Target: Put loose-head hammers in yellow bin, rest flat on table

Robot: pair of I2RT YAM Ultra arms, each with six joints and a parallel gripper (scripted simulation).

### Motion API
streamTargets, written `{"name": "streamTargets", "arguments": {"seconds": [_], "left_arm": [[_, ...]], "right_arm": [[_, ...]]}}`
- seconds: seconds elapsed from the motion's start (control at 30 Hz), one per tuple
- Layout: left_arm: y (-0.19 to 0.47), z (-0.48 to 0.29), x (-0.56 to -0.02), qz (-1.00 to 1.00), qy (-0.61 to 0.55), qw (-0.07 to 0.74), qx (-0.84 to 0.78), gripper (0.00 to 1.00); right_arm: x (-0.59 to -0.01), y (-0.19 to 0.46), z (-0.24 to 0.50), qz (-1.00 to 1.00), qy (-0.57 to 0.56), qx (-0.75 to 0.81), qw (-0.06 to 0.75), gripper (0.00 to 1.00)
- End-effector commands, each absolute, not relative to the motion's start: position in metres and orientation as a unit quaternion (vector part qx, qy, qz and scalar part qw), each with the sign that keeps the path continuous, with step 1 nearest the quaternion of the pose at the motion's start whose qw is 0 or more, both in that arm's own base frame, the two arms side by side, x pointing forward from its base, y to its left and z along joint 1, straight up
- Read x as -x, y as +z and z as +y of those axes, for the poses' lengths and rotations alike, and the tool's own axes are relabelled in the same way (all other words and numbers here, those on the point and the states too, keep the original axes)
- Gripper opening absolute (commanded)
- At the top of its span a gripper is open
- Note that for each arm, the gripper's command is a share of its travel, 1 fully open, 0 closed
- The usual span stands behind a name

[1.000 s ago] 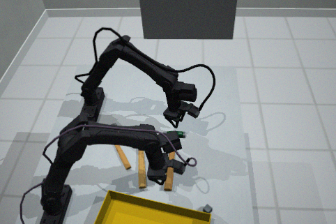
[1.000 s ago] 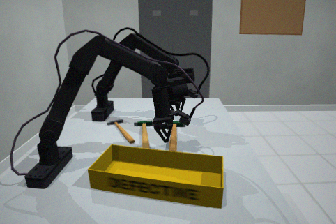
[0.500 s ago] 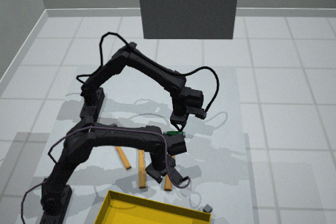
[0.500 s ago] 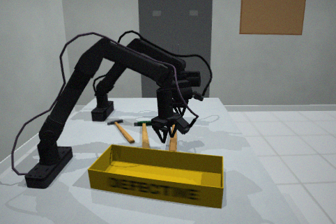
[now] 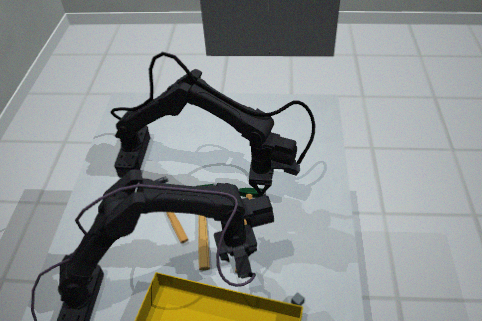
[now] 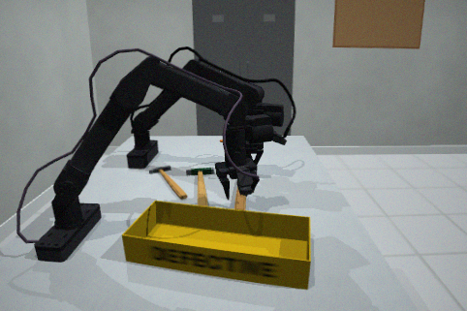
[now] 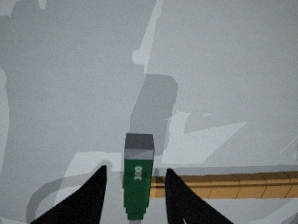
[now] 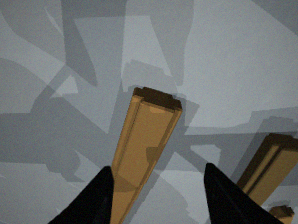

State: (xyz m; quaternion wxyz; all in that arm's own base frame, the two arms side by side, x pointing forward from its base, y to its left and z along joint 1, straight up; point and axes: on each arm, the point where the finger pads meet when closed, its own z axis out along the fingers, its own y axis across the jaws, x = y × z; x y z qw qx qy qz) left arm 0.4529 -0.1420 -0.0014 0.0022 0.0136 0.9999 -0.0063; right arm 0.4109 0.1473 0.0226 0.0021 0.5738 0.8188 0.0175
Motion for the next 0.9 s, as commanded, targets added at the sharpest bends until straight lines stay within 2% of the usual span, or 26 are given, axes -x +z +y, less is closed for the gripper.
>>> {"name": "streamTargets", "arguments": {"seconds": [0.0, 0.5, 0.87], "left_arm": [[0.009, -0.145, -0.455, 1.0, 0.004, 0.003, 0.0, 0.45], [0.013, -0.147, -0.46, 1.0, 0.0, 0.015, -0.005, 0.45], [-0.01, -0.146, -0.456, 1.0, 0.003, 0.006, -0.003, 0.45]], "right_arm": [[-0.419, 0.027, 0.141, 0.744, 0.006, -0.669, 0.005, 0.54], [-0.422, 0.019, 0.139, 0.701, -0.001, -0.713, 0.004, 0.54], [-0.429, 0.004, 0.137, 0.702, 0.004, -0.712, 0.007, 0.54]]}}
